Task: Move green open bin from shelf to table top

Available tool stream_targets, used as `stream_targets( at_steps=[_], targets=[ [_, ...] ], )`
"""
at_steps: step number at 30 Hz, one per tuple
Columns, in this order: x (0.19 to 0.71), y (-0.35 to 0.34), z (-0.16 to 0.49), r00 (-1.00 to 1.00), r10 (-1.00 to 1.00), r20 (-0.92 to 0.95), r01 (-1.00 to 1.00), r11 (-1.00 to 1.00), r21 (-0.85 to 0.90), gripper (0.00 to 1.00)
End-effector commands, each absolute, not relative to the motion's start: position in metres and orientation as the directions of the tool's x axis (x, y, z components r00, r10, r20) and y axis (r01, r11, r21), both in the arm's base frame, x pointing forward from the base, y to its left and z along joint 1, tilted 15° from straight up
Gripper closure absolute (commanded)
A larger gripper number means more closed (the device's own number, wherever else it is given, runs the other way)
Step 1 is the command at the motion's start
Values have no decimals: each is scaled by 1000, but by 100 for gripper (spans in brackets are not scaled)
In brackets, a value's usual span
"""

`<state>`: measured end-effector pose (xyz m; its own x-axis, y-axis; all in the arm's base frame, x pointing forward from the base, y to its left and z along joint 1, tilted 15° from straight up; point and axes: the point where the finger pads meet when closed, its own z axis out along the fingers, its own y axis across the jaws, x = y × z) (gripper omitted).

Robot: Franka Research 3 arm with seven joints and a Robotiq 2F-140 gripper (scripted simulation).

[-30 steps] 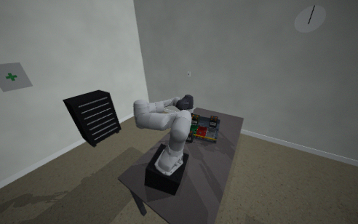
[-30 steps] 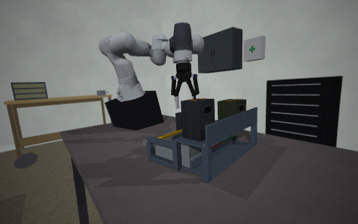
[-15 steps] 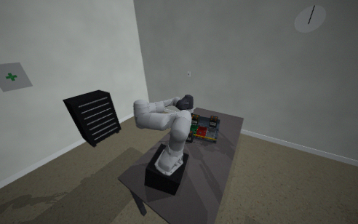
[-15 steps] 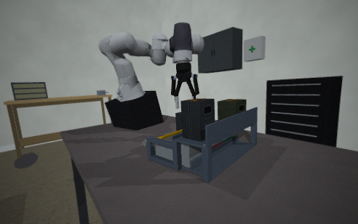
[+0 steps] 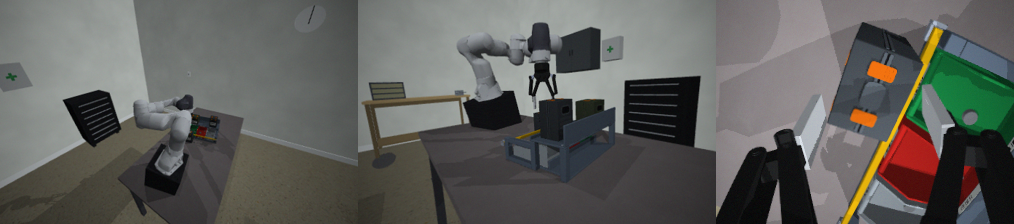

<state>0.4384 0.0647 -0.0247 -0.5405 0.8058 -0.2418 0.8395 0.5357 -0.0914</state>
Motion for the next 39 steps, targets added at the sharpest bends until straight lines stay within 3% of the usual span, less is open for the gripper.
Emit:
stream_targets(
  at_steps=[1,6,10,23,27,39],
  targets=[
    [439,64,-25,-620,750,-230,782,613,-113,43],
    [439,65,-25,-614,754,-233,787,606,-112,43],
    [439,64,-25,-763,613,-204,643,749,-157,43],
    [439,64,-25,-758,618,-207,650,744,-157,43],
    [439,63,-25,-876,452,-169,479,856,-195,43],
    [439,63,-25,-876,452,-169,479,856,-195,43]
  ],
)
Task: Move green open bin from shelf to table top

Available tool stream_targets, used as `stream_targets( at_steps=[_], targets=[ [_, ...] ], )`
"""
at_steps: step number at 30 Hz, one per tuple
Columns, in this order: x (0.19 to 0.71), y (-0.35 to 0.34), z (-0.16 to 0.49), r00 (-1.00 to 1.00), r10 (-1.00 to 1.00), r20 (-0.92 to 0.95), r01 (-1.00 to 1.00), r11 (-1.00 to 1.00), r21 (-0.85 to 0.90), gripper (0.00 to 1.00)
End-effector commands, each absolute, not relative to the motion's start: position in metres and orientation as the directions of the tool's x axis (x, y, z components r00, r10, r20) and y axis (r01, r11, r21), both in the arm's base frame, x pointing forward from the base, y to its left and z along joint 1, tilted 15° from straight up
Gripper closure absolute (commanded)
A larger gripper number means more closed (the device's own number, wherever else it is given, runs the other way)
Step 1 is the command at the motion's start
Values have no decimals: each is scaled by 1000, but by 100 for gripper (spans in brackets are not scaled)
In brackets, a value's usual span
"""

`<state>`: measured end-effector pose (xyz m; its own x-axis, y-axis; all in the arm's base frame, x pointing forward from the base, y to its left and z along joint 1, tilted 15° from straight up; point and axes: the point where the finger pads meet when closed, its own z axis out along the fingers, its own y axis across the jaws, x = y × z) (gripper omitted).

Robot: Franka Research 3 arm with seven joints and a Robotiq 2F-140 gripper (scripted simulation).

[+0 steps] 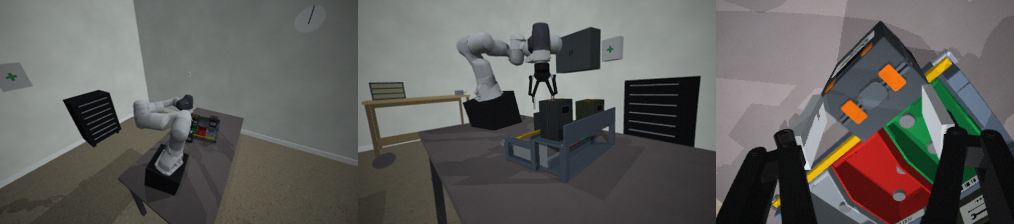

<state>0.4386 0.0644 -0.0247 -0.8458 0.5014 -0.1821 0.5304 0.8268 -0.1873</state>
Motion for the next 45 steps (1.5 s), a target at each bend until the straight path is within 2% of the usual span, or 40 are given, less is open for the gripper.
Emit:
stream_targets(
  at_steps=[1,5,18,22,35,39,45],
  targets=[
    [439,64,-25,-872,458,-172,486,852,-196,43],
    [439,63,-25,-954,272,-127,295,929,-225,43],
    [439,64,-25,-952,279,-130,302,926,-226,43],
    [439,63,-25,-993,82,-80,99,965,-245,43],
    [439,64,-25,-993,88,-82,106,963,-247,43],
    [438,63,-25,-993,-112,-29,-101,962,-252,43],
    [438,63,-25,-993,-112,-29,-101,962,-252,43]
  ],
)
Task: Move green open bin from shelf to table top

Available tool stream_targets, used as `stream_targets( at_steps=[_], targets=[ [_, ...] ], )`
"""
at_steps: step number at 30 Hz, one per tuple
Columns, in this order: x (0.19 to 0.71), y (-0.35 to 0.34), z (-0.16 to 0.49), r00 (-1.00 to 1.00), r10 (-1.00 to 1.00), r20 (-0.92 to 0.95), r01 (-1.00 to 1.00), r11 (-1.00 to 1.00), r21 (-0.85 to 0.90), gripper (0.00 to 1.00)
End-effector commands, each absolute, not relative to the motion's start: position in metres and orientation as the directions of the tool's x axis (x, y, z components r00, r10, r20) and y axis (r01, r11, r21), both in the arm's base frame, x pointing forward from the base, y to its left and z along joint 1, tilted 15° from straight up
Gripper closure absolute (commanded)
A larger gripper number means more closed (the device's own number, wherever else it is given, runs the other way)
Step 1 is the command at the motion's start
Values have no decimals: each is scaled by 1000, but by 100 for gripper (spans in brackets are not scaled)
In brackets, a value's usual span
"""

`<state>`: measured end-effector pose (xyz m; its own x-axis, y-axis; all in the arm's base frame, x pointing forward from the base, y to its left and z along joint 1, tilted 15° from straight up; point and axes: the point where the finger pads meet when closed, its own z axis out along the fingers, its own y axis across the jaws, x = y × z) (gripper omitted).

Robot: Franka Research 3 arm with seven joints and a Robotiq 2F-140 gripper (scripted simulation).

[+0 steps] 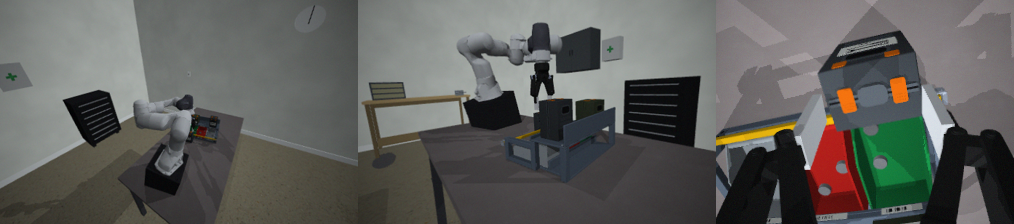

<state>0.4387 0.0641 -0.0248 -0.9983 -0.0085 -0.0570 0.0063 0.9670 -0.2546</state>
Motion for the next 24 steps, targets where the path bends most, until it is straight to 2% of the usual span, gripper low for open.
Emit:
stream_targets(
  at_steps=[1,7,11,24],
  targets=[
    [438,63,-25,-993,-112,-29,-101,962,-252,43],
    [439,64,-25,-994,-105,-31,-93,962,-258,43],
    [438,64,-25,-953,-301,22,-297,920,-258,43],
    [438,65,-25,-956,-294,21,-289,921,-260,43]
  ],
)
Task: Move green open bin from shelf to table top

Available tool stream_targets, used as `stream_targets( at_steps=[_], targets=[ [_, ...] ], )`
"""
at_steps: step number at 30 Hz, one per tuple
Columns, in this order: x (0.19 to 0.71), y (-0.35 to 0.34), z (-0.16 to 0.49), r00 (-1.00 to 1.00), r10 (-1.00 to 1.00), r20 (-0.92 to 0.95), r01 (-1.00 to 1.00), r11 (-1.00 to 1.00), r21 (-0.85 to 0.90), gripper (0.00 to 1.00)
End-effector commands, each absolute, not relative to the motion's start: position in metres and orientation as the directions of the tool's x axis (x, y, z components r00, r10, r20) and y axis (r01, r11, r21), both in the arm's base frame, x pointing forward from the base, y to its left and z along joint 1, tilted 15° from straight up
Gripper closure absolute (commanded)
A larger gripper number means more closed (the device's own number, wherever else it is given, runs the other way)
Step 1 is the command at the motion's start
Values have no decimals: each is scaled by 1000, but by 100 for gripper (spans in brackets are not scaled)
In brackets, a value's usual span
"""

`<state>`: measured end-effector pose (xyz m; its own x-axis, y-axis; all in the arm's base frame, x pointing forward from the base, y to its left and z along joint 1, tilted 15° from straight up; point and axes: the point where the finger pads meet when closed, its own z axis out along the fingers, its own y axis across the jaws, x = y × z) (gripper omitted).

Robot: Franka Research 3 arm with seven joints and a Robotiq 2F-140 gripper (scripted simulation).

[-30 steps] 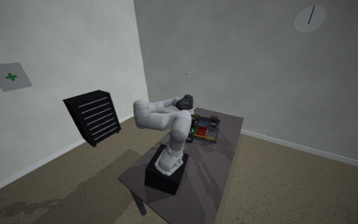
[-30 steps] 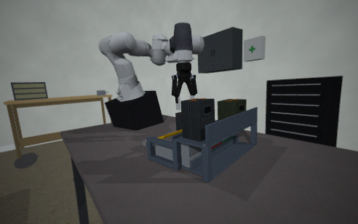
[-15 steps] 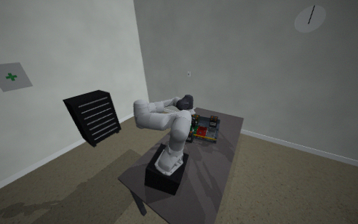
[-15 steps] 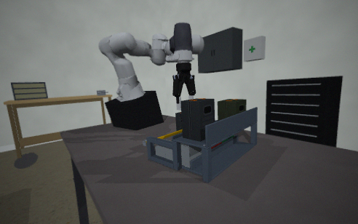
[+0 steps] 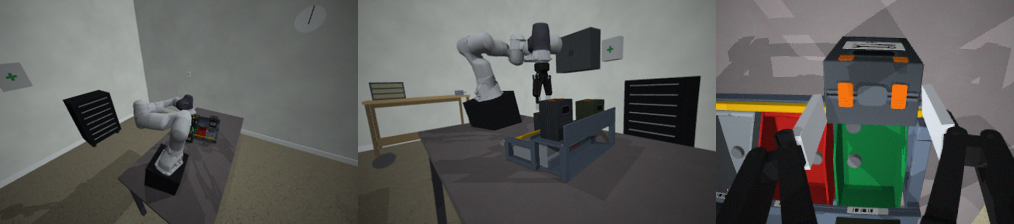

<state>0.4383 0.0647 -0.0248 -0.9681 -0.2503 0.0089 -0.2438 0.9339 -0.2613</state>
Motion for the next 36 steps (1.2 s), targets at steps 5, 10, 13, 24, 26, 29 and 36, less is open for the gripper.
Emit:
stream_targets(
  at_steps=[5,10,13,24,26,29,36],
  targets=[
    [439,64,-25,-875,-478,73,-480,841,-250,43],
    [439,64,-25,-875,-478,73,-480,841,-250,43],
    [439,64,-25,-875,-478,73,-480,841,-250,43],
    [439,64,-25,-762,-636,122,-645,729,-231,43],
    [439,64,-25,-762,-636,122,-645,729,-231,43],
    [439,64,-25,-762,-636,122,-645,729,-231,43],
    [439,64,-25,-697,-703,144,-715,664,-220,43]
  ],
)
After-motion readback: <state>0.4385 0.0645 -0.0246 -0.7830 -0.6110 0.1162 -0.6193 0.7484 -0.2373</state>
